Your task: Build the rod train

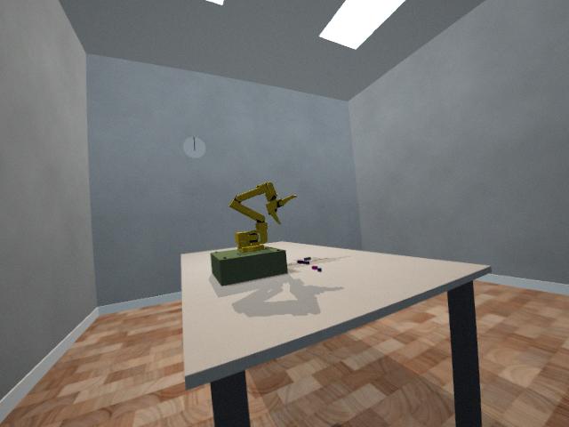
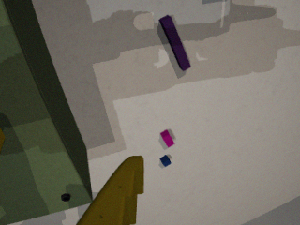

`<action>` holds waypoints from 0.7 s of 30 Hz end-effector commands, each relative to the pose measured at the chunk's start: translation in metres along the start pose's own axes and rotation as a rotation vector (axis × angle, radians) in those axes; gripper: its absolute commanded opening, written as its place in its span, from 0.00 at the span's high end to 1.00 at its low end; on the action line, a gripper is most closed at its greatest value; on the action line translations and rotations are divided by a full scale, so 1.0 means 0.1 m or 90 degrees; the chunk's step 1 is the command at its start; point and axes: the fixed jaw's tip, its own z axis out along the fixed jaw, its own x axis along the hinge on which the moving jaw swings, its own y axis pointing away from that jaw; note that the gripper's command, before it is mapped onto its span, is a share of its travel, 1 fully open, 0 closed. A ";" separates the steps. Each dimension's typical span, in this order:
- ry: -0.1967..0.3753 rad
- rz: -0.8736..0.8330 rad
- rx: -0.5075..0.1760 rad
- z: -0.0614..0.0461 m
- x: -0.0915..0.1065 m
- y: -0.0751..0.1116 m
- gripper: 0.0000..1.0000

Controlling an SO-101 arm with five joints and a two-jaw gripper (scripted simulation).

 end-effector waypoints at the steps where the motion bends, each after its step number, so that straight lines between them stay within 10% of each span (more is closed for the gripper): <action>1: -0.009 -0.024 -0.010 0.02 -0.06 0.04 0.00; 21: -0.011 -0.029 -0.010 0.02 -0.06 0.04 0.00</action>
